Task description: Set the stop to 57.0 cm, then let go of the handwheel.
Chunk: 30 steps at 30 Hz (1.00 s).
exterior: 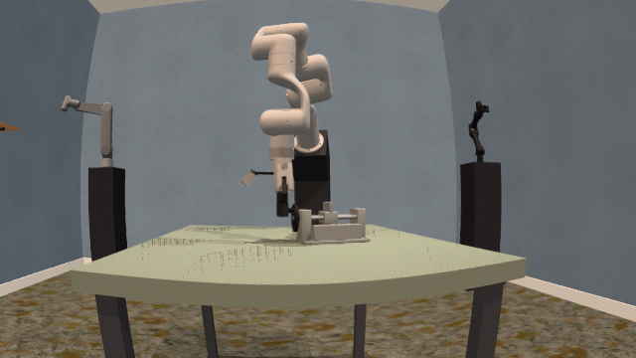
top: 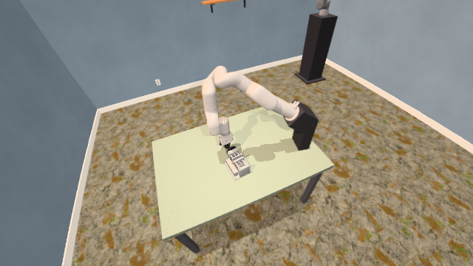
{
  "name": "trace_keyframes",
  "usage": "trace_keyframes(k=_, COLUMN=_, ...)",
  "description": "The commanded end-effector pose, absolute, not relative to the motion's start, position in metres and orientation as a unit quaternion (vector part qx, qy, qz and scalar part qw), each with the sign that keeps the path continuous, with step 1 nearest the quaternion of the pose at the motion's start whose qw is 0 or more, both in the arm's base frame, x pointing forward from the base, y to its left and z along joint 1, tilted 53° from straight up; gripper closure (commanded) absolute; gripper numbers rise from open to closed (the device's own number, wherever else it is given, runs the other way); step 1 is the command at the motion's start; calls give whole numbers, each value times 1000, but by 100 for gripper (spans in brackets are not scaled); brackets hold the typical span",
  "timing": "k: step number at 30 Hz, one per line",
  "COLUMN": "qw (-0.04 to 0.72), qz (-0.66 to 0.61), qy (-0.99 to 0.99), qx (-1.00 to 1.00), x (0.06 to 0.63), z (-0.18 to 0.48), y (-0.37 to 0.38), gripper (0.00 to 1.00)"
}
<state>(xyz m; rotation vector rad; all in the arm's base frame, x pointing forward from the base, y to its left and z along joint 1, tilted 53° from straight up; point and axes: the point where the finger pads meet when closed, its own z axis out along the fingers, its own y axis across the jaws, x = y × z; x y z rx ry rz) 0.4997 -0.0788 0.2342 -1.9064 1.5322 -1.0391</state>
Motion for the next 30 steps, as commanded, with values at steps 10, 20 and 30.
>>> trace_keyframes(k=10, qw=239, qz=-378, qy=561, qx=-697, x=513, z=235, y=-78, gripper=94)
trace_keyframes(k=20, qw=239, qz=-378, qy=561, qx=-697, x=518, z=233, y=-78, gripper=94)
trace_keyframes(k=30, qw=239, qz=-378, qy=561, qx=-697, x=524, z=230, y=-78, gripper=94)
